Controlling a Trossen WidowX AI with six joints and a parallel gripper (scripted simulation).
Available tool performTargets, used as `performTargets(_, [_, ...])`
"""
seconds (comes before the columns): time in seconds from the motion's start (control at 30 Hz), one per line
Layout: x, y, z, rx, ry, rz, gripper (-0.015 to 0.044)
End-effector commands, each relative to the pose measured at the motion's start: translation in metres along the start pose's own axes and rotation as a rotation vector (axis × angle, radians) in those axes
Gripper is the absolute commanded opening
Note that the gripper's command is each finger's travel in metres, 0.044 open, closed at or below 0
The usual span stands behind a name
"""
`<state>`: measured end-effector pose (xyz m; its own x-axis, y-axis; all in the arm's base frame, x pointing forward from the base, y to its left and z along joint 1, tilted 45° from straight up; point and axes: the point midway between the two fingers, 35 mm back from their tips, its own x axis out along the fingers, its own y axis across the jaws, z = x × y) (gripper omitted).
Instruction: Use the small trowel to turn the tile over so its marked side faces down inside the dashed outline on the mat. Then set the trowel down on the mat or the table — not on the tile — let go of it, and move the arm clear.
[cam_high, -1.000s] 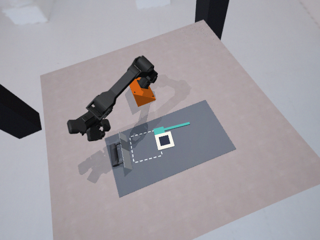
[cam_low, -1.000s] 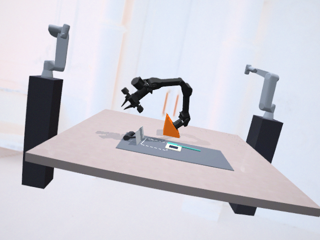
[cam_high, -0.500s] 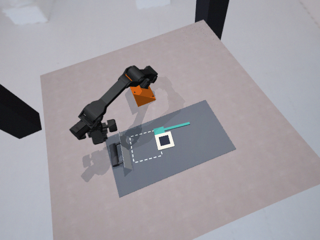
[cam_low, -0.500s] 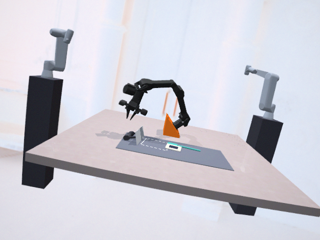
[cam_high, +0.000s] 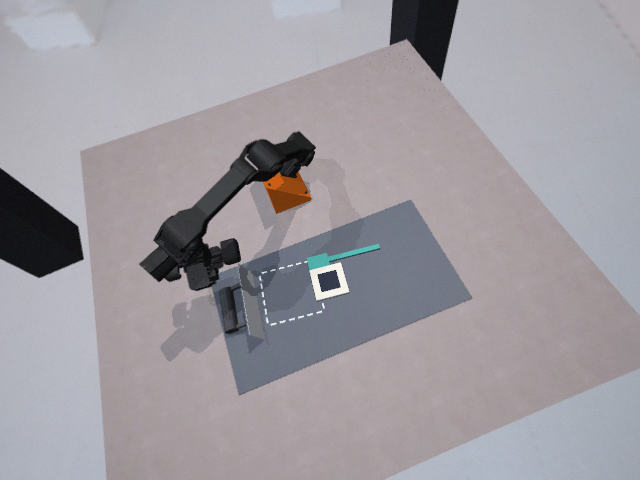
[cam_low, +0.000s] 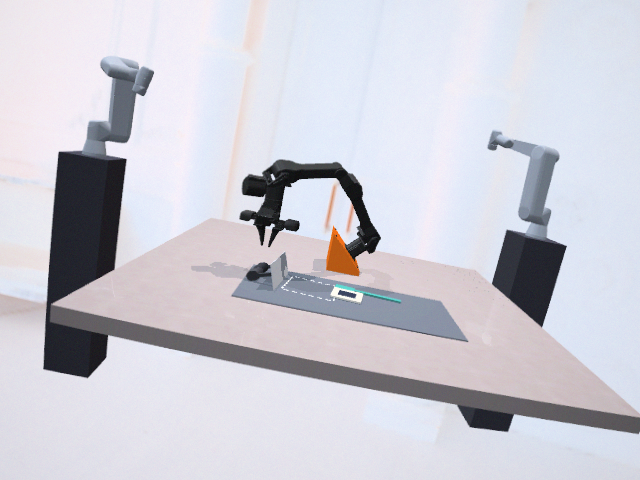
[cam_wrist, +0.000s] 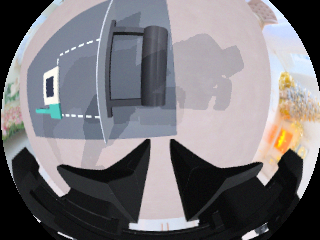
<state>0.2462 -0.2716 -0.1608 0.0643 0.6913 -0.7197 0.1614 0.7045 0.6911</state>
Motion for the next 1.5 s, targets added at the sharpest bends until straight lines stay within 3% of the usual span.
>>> performTargets(0.0, [0.001,0.005,0.001,0.004,-0.004,0.0,0.01])
performTargets(1.47, [0.017,0.067,0.001,0.004,-0.003,0.005,0.01])
